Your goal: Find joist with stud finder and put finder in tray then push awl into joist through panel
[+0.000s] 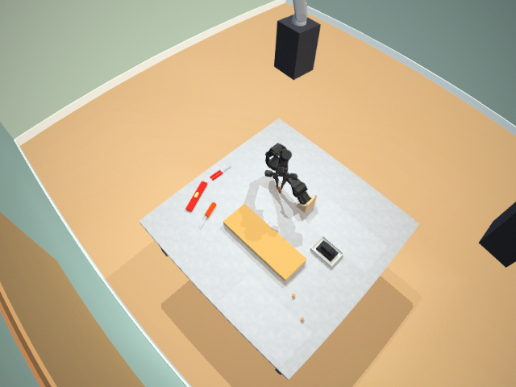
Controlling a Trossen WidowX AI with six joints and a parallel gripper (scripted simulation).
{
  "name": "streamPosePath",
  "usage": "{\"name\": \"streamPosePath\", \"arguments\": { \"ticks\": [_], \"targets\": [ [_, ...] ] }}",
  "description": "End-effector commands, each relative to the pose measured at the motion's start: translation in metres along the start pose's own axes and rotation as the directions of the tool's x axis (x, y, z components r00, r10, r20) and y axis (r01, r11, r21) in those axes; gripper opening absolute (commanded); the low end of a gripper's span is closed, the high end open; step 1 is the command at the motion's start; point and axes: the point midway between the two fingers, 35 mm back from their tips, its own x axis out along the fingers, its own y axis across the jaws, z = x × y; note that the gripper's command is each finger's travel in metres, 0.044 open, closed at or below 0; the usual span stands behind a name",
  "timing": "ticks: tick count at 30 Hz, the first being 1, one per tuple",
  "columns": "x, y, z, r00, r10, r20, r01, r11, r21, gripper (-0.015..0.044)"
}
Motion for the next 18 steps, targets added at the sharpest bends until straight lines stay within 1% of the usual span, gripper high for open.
{"name": "streamPosePath", "arguments": {
  "ticks": [1,3,4,10,18],
  "targets": [
    [-0.007,0.003,0.0,0.995,0.044,0.084,-0.041,0.998,-0.042,0.0],
    [-0.01,0.004,-0.001,0.991,0.067,0.119,-0.059,0.996,-0.065,0.0],
    [-0.005,0.003,0.0,0.998,0.033,0.051,-0.031,0.999,-0.037,0.0],
    [0.001,0.012,0.007,0.996,0.078,-0.037,-0.082,0.991,-0.108,0.0],
    [0.015,0.024,0.019,0.974,0.161,-0.157,-0.19,0.962,-0.194,0.0]
  ]
}}
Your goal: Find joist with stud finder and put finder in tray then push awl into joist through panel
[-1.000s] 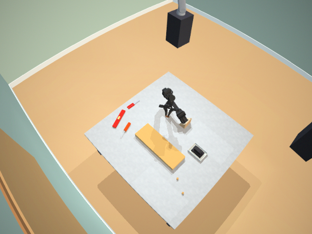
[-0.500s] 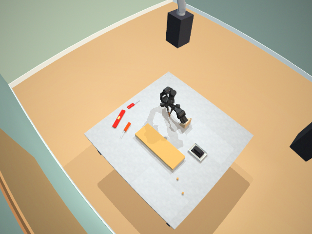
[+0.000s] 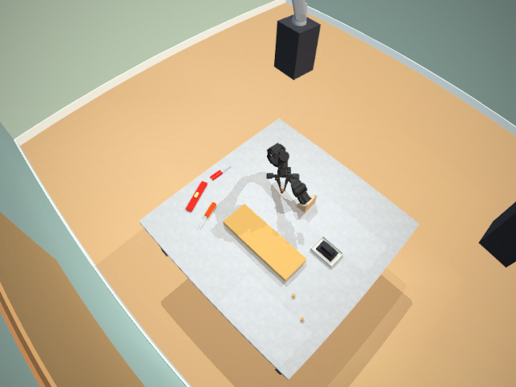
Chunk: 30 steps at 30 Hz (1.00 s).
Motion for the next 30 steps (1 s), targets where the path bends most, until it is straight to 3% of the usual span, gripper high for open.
{"name": "streamPosePath", "arguments": {
  "ticks": [1,15,30],
  "targets": [
    [0.008,0.004,0.011,0.997,0.059,-0.049,-0.061,0.997,-0.049,0.0],
    [0.043,0.005,0.039,0.958,0.241,-0.156,-0.263,0.955,-0.135,0.0],
    [0.087,-0.01,0.053,0.905,0.381,-0.189,-0.405,0.908,-0.109,0.0]
  ]
}}
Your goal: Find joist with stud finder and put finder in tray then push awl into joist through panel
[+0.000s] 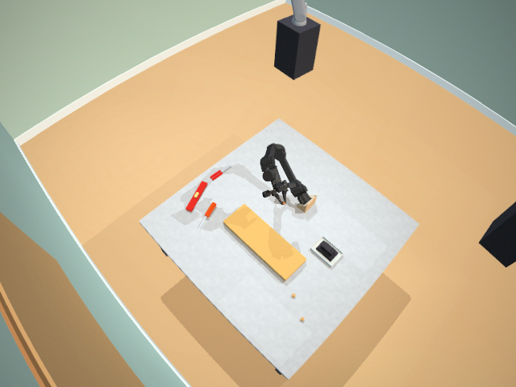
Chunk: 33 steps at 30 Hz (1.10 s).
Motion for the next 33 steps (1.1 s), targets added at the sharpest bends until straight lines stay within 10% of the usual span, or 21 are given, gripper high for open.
{"name": "streamPosePath", "arguments": {
  "ticks": [1,33],
  "targets": [
    [0.011,-0.01,0.008,0.998,0.061,0.009,-0.061,0.998,-0.018,0.0],
    [0.102,-0.129,0.025,0.828,0.386,0.406,-0.265,0.908,-0.323,0.0]
  ]
}}
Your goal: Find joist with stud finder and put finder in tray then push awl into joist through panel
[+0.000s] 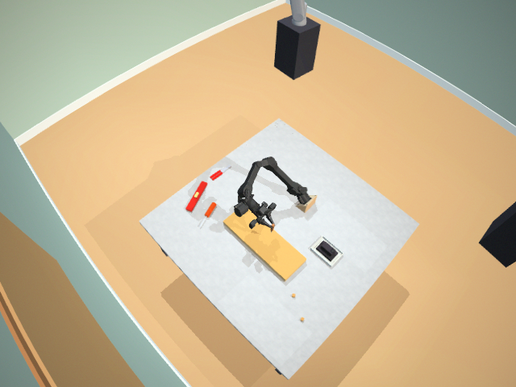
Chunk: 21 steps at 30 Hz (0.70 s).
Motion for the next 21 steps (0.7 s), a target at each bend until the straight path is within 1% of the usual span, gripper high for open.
{"name": "streamPosePath", "arguments": {
  "ticks": [1,4,21],
  "targets": [
    [0.002,-0.018,-0.009,0.996,0.002,0.086,0.001,0.999,-0.043,0.0],
    [0.002,-0.024,-0.013,0.994,0.001,0.114,0.006,0.998,-0.059,0.0],
    [0.004,-0.025,-0.021,0.994,0.001,0.113,0.006,0.998,-0.059,0.0]
  ]
}}
